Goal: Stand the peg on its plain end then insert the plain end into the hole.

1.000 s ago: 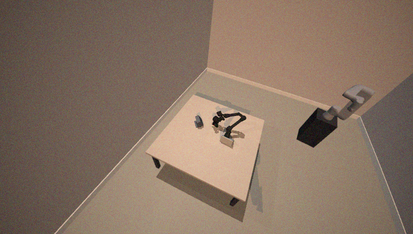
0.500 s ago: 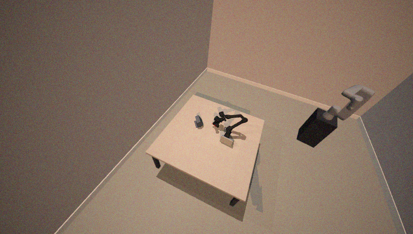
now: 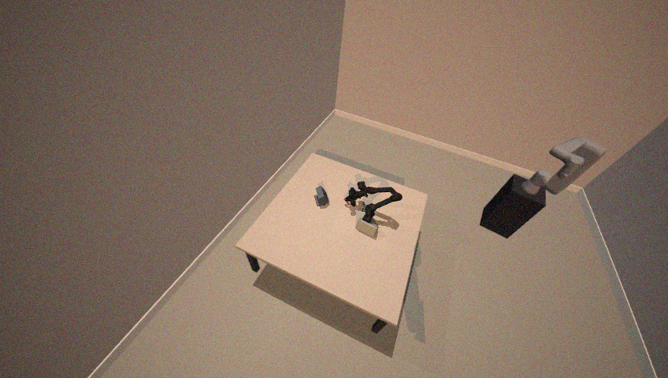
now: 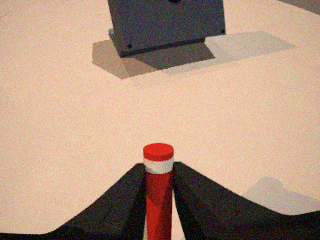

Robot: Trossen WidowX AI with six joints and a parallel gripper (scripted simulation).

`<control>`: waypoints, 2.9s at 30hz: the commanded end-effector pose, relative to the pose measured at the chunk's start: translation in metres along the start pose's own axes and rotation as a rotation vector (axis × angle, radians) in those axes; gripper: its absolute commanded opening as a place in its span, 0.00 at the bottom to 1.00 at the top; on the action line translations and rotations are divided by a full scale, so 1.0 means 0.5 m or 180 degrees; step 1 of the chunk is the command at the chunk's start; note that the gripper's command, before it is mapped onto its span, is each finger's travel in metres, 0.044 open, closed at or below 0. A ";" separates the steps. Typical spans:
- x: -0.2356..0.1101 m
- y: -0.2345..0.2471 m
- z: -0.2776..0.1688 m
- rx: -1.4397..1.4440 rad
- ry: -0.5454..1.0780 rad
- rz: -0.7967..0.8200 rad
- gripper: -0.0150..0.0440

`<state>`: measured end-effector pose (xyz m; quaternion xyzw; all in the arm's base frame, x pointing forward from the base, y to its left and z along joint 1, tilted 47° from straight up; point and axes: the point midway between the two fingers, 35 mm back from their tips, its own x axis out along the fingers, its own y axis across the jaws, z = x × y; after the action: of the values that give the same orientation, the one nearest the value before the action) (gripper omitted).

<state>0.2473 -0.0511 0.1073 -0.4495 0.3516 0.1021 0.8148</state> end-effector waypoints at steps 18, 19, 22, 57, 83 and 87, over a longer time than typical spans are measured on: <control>-0.024 0.000 -0.016 -0.0016 -0.0590 -0.0010 0.34; -0.025 0.000 -0.017 -0.0017 -0.0617 -0.0010 0.34; -0.029 0.001 -0.020 -0.0018 -0.0700 -0.0010 0.34; -0.058 0.002 -0.054 -0.0031 -0.1620 -0.0002 0.34; -0.056 0.002 -0.062 -0.0023 -0.1545 0.0000 0.34; -0.056 0.002 -0.064 -0.0028 -0.1553 0.0001 0.34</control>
<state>0.2118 -0.0708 0.1146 -0.4151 0.1435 0.2097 0.8736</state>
